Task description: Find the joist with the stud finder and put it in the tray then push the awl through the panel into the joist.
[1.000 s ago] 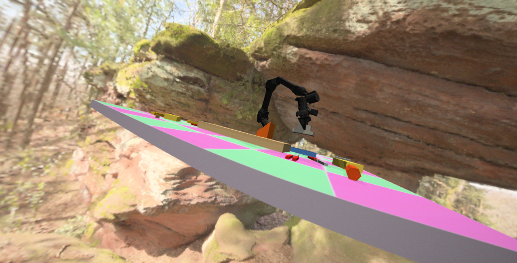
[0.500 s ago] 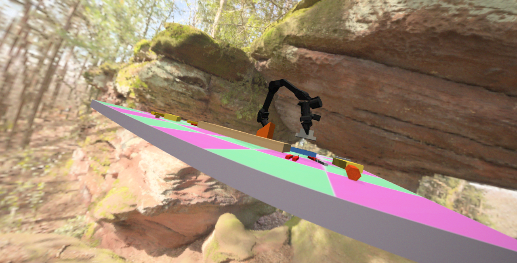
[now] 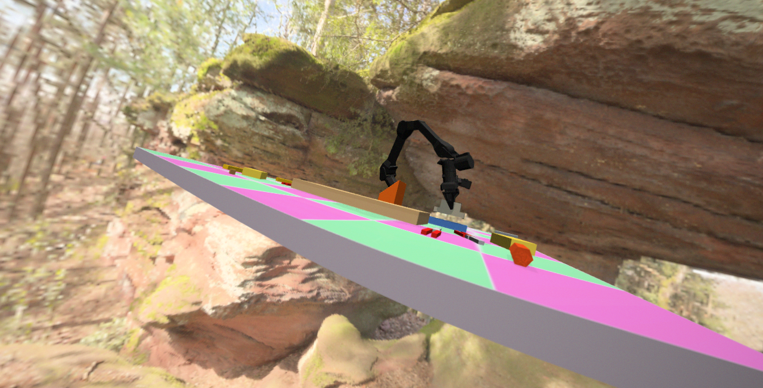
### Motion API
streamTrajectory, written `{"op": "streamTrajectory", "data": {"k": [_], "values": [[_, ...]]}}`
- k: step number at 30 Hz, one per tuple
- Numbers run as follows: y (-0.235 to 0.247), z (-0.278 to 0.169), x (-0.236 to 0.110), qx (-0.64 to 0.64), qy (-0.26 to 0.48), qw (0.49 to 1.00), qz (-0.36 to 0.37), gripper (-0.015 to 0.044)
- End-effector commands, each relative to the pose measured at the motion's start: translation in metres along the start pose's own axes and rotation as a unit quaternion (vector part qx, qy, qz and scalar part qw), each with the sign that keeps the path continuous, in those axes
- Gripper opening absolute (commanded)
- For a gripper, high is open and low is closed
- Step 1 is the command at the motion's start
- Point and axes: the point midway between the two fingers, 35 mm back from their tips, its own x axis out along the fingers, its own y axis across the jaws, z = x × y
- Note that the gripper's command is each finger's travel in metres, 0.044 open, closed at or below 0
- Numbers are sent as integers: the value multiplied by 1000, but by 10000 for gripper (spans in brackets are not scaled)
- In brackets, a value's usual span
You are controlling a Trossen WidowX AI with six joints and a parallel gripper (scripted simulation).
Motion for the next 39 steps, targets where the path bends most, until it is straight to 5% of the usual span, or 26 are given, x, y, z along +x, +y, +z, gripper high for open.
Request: {"op": "streamTrajectory", "data": {"k": [1,26,39], "values": [[0,-5,12,-3,3,1000,-1,0],[1,-17,43,-3,3,1000,-1,0],[1,-14,39,0,3,1000,1,341]]}}
